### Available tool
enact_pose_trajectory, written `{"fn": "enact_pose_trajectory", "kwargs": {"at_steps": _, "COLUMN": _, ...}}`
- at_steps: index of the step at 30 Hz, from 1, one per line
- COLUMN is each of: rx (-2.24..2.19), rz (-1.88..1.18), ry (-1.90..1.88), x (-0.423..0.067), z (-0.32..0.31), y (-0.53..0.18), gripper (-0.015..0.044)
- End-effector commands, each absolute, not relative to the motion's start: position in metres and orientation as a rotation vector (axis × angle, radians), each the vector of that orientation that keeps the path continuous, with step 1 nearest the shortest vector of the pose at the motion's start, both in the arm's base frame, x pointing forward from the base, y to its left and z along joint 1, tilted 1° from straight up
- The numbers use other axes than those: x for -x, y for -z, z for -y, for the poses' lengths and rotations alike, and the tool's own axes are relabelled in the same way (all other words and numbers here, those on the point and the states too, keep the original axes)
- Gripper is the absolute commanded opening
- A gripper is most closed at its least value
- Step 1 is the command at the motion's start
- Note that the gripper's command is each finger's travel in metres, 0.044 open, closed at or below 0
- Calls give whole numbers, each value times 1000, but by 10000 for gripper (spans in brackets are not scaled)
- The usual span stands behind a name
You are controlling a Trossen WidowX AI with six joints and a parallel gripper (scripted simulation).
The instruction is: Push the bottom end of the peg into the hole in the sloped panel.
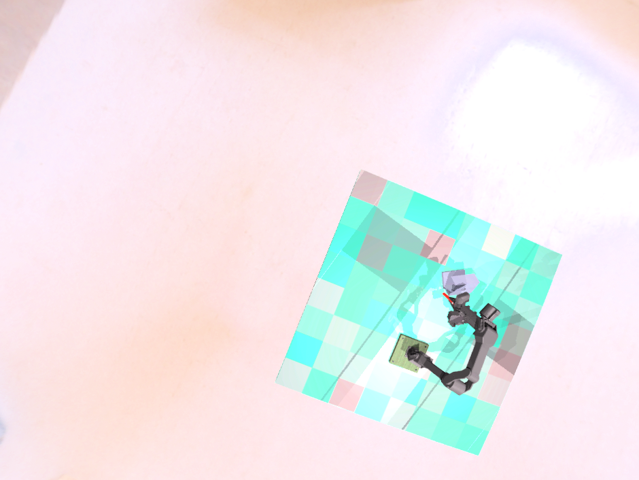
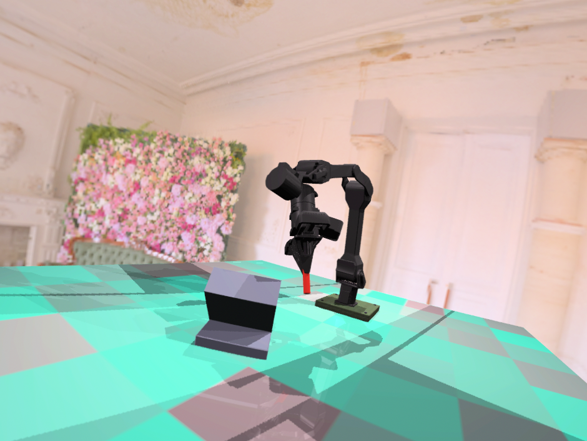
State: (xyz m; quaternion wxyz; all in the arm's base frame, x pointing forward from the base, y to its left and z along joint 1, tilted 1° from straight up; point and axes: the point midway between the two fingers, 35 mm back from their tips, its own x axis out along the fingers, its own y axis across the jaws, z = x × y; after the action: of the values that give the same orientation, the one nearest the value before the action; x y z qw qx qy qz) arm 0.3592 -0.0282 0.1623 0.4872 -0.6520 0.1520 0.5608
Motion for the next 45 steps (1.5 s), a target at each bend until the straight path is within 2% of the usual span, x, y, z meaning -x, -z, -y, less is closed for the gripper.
{"fn": "enact_pose_trajectory", "kwargs": {"at_steps": 1, "rx": 1588, "rz": -356, "ry": -1351, "x": -359, "z": 32, "y": -163, "gripper": 0}}
{"fn": "enact_pose_trajectory", "kwargs": {"at_steps": 45, "rx": 1608, "rz": -292, "ry": -1154, "x": -352, "z": 94, "y": -177, "gripper": 0}}
